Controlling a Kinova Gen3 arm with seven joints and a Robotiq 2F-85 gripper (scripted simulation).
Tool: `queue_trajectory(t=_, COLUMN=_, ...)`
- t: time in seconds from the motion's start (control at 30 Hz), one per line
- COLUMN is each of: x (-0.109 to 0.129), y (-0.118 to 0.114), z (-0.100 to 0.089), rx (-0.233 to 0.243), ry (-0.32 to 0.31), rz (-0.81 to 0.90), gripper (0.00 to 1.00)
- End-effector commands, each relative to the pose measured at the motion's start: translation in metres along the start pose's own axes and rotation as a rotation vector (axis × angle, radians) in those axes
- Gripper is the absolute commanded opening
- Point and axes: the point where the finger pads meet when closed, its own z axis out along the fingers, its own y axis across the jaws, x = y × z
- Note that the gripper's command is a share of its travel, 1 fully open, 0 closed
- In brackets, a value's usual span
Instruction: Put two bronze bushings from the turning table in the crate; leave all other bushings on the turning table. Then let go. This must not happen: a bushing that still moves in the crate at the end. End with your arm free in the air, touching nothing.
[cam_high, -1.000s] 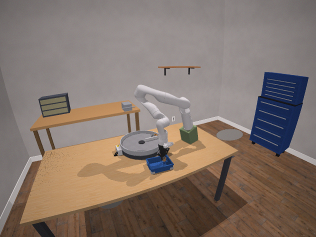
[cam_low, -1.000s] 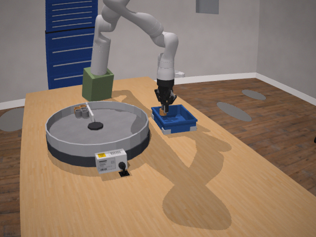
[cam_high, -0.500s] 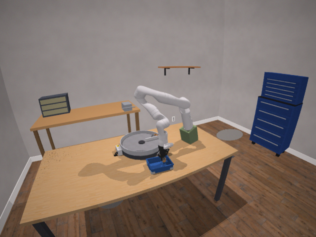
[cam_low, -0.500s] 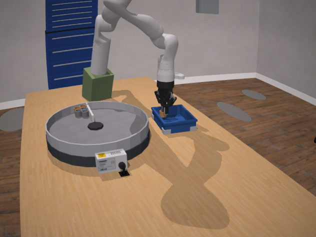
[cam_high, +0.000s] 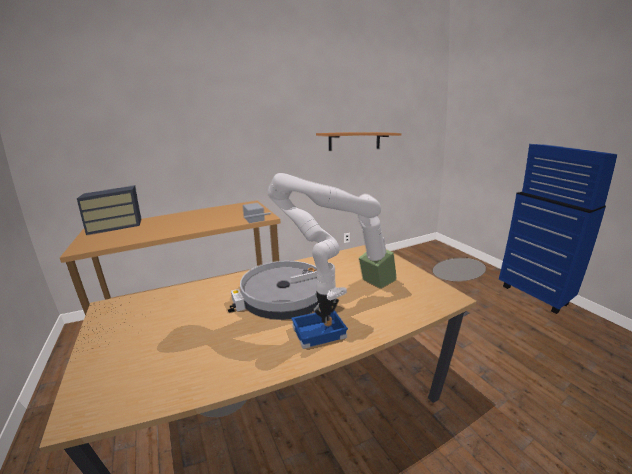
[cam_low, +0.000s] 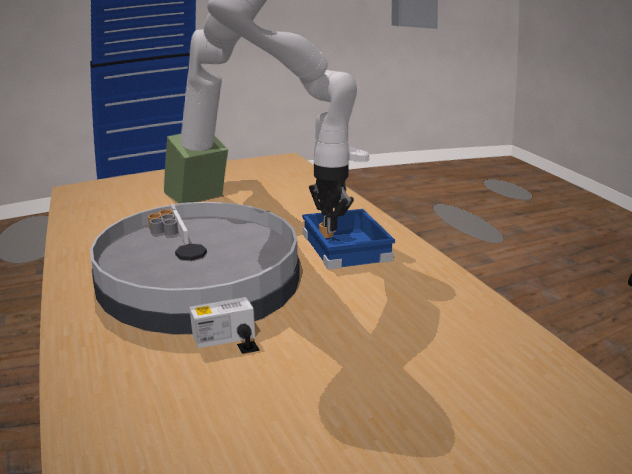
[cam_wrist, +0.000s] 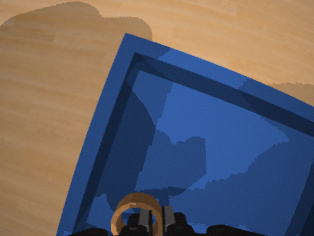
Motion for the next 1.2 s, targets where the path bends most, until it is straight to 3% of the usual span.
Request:
queue_trajectory(t=0.0, x=0.0016, y=-0.0017, z=0.0022, rx=0.004, ry=0.003, rz=-0.001, gripper=0.00)
queue_trajectory(t=0.9, x=0.0016, y=-0.0016, z=0.0053, rx=0.005, ry=0.003, rz=-0.002, gripper=0.00)
queue_trajectory(t=0.93, x=0.0015, y=-0.0016, z=0.0053, rx=0.005, ry=0.003, rz=-0.002, gripper=0.16)
queue_trajectory(t=1.17, x=0.0015, y=-0.0016, z=0.0053, rx=0.005, ry=0.003, rz=-0.002, gripper=0.16)
